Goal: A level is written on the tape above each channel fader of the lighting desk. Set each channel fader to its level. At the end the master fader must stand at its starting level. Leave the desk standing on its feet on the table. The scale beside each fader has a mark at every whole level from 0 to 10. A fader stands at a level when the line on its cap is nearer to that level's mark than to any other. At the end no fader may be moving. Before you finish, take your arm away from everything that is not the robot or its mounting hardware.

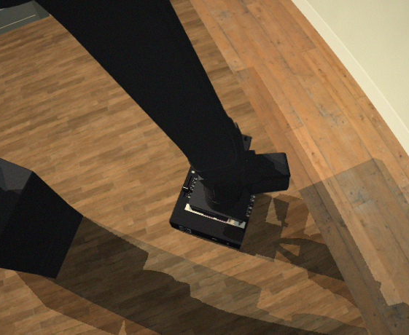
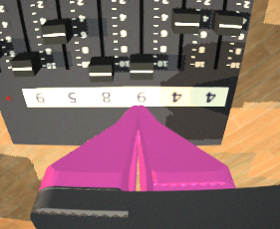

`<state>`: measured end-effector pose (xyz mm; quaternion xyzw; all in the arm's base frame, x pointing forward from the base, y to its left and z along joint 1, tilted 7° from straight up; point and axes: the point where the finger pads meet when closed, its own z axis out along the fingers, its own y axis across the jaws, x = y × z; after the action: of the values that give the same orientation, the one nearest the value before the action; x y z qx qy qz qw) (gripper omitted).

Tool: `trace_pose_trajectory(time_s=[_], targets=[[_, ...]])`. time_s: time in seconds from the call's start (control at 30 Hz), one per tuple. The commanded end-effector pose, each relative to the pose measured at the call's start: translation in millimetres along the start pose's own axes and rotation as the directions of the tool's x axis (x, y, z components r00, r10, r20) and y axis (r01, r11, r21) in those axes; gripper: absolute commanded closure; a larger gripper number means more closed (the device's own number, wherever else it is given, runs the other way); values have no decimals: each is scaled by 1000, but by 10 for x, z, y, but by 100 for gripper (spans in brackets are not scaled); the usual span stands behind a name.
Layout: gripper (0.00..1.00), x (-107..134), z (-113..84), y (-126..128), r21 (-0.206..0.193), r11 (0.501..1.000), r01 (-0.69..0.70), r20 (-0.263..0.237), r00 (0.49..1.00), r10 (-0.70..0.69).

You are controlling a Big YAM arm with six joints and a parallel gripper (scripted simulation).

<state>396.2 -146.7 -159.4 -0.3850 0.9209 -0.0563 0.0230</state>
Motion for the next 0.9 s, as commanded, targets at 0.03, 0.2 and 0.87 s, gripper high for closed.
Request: trace_pose_trajectory(time_s=[0.03, 0.2, 0.87], targets=[[100, -51, 24, -164, 28, 1000, 7, 18, 1000, -8], [100, -39, 14, -145, 29, 1000, 7, 19, 1000, -7], [100, -37, 47, -142, 25, 1000, 7, 17, 1000, -8]])
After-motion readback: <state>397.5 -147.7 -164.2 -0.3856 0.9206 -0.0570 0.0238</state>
